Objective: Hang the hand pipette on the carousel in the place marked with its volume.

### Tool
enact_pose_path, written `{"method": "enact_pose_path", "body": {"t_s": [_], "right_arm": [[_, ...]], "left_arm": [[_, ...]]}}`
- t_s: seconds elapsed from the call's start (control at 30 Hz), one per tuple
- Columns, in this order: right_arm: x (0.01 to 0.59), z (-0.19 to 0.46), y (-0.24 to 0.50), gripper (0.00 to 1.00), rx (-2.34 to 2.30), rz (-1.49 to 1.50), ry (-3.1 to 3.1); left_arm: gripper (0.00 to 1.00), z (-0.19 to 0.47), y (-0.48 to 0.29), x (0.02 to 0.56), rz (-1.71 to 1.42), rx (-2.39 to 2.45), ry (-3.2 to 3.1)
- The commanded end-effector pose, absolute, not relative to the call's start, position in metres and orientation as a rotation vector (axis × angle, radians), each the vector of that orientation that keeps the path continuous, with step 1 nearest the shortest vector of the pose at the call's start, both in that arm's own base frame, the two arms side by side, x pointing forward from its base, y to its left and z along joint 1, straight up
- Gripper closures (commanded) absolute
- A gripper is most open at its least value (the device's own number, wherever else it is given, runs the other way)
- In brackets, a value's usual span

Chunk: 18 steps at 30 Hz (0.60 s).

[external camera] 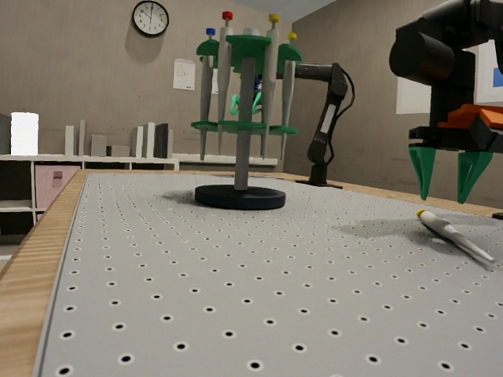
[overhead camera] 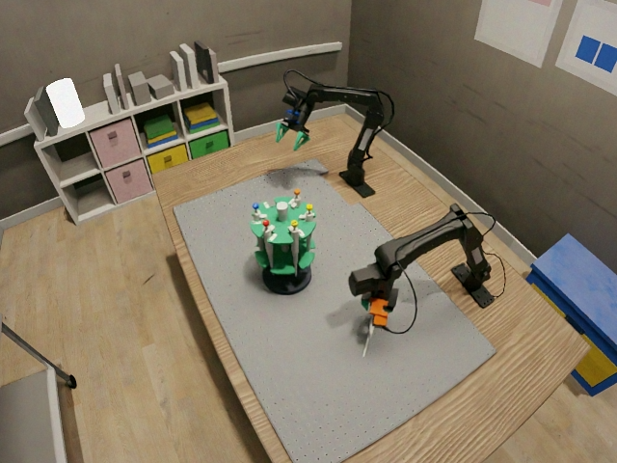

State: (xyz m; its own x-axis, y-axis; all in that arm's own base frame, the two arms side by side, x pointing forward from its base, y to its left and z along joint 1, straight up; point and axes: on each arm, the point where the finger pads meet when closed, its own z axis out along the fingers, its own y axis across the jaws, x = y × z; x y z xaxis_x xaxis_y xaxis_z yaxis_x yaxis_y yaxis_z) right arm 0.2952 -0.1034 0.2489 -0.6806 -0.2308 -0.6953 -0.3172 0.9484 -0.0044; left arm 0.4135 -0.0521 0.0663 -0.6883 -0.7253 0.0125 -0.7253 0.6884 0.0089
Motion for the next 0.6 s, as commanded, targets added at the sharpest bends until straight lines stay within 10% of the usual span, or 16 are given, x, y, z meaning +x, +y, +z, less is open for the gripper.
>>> {"method": "enact_pose_path", "body": {"t_s": [0.0, 0.57], "right_arm": [[0.299, 0.253, -0.106, 0.00, -0.391, 0.152, 2.322], [0.299, 0.253, -0.106, 0.00, -0.391, 0.152, 2.322]], "left_arm": [[0.46, 0.085, -0.055, 0.422, 0.018, 1.253, -2.921], [0.46, 0.085, -0.055, 0.423, 0.035, 1.260, -2.937]]}}
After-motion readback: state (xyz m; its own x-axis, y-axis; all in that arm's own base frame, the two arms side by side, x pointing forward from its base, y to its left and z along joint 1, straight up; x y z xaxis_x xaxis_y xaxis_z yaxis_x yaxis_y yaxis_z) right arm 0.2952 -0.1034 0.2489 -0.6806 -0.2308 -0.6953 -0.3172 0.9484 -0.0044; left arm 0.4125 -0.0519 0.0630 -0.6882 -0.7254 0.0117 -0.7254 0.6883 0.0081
